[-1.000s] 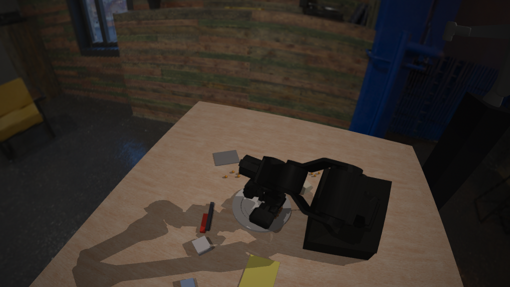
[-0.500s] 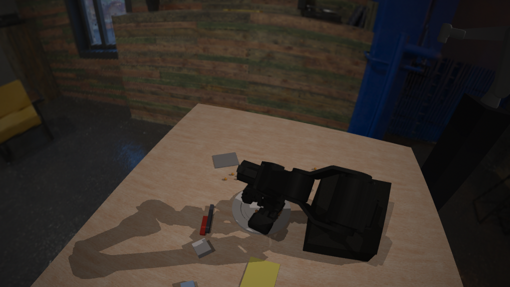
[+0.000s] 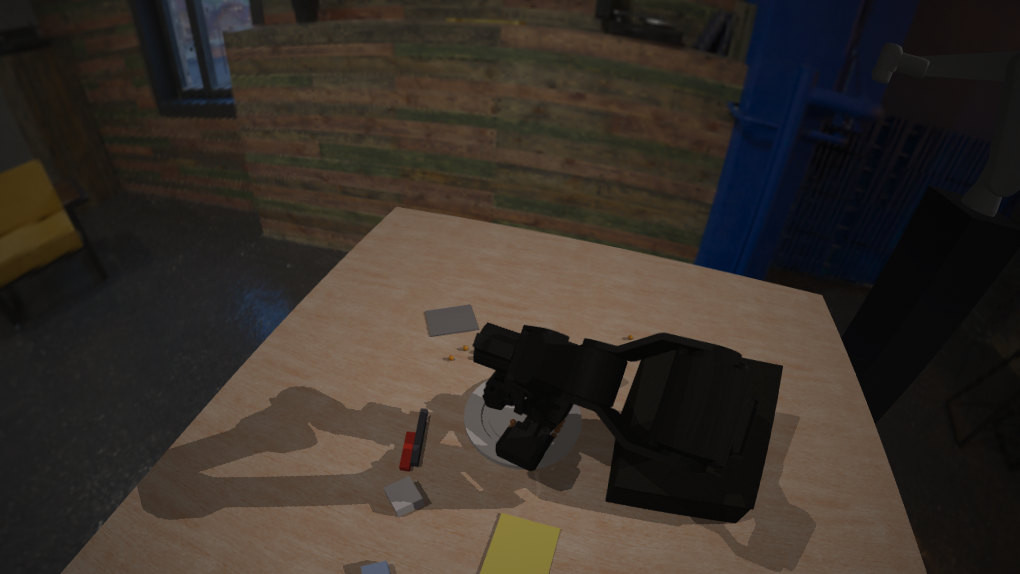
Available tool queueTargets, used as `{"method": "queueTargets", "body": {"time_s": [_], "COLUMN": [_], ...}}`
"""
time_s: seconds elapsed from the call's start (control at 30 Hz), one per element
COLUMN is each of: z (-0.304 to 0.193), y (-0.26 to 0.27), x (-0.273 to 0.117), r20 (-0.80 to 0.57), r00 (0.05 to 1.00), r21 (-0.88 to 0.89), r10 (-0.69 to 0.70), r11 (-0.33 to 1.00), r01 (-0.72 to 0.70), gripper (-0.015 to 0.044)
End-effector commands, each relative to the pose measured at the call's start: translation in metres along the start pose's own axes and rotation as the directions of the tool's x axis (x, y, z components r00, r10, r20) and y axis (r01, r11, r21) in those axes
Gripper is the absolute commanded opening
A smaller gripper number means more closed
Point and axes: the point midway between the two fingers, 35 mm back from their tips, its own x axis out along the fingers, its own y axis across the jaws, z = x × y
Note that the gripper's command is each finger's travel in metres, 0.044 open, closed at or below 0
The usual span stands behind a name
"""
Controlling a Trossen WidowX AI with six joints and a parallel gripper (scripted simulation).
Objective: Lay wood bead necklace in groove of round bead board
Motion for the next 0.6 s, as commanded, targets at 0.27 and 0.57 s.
{"method": "queueTargets", "body": {"time_s": [0.27, 0.57], "z": [-0.0003, -0.0003], "y": [0.0003, 0.0003], "x": [-0.0008, -0.0008], "r20": [-0.001, -0.001], "r00": [1.000, 1.000], "r21": [0.003, 0.003], "r10": [0.000, 0.000], "r11": [1.000, 1.000], "r01": [0.000, 0.000], "gripper": [0.0440, 0.0440]}}
